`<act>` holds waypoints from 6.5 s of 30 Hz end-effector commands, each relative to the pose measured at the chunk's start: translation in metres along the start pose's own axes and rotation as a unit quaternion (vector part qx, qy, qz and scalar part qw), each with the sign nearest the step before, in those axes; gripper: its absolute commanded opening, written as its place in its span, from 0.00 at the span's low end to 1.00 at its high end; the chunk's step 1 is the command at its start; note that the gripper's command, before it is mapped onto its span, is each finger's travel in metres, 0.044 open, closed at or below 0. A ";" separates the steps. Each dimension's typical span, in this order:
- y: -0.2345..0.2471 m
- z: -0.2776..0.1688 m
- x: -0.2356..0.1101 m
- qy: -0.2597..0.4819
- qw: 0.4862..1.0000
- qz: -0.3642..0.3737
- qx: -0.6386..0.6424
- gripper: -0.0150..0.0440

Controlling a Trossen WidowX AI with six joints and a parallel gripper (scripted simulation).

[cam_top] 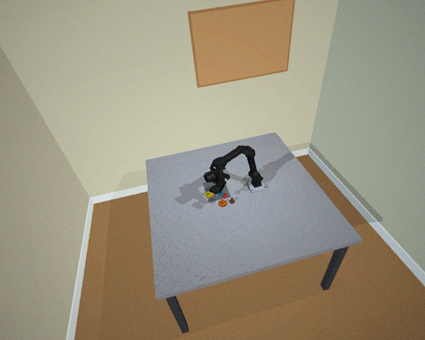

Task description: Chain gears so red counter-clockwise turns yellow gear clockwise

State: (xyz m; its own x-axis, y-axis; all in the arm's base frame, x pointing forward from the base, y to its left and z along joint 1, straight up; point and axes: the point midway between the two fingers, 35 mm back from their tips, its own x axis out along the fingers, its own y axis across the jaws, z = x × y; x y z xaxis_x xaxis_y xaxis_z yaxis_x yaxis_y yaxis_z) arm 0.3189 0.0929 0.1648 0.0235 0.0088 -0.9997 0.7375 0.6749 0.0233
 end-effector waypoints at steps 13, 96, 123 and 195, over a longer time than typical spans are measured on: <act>-0.029 0.030 0.020 -0.002 1.000 -0.003 -0.002 0.25; -0.095 0.073 0.090 -0.004 1.000 -0.005 -0.028 0.25; -0.095 0.072 0.100 -0.004 1.000 -0.005 -0.020 0.25; -0.060 -0.050 0.067 0.002 0.987 -0.003 -0.161 1.00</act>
State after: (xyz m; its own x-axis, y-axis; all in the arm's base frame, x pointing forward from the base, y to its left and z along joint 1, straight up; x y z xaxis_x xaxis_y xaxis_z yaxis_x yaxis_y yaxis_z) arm 0.2611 0.0699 0.0977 0.0219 0.0058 -0.9997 0.5428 0.8397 0.0168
